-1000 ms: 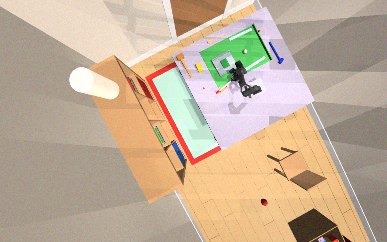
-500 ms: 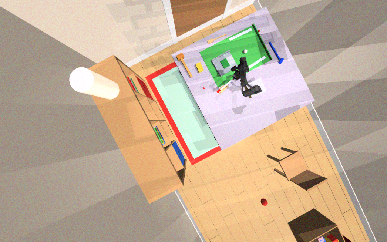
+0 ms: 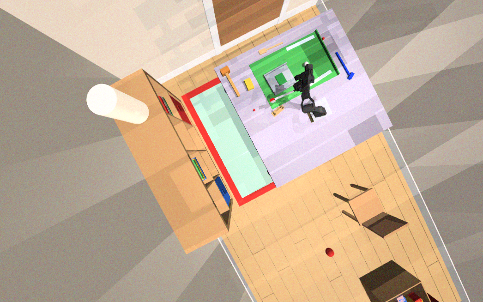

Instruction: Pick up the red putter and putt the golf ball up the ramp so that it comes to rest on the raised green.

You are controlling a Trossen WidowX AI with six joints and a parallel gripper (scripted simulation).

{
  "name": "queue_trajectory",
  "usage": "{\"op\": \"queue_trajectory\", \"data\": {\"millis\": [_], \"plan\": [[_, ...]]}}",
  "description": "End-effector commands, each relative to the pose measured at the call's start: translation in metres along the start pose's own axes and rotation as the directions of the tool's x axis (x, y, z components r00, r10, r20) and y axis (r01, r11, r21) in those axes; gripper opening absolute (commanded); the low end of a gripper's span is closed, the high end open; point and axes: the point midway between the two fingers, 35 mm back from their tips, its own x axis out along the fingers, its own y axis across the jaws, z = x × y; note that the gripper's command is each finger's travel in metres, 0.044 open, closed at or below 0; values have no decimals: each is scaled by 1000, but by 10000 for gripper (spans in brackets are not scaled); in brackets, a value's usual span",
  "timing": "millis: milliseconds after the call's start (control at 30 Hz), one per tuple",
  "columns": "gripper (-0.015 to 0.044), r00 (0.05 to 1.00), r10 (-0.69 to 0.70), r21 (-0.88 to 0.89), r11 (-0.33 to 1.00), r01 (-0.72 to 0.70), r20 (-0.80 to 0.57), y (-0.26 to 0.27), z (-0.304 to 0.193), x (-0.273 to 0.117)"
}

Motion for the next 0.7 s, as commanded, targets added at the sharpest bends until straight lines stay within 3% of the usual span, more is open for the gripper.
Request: {"op": "queue_trajectory", "data": {"millis": [0,667], "plan": [[0,1000,-20,106,994,22,-22,-14,-19,-9],[0,991,-53,610,784,117,-122,-50,-135,-48]]}}
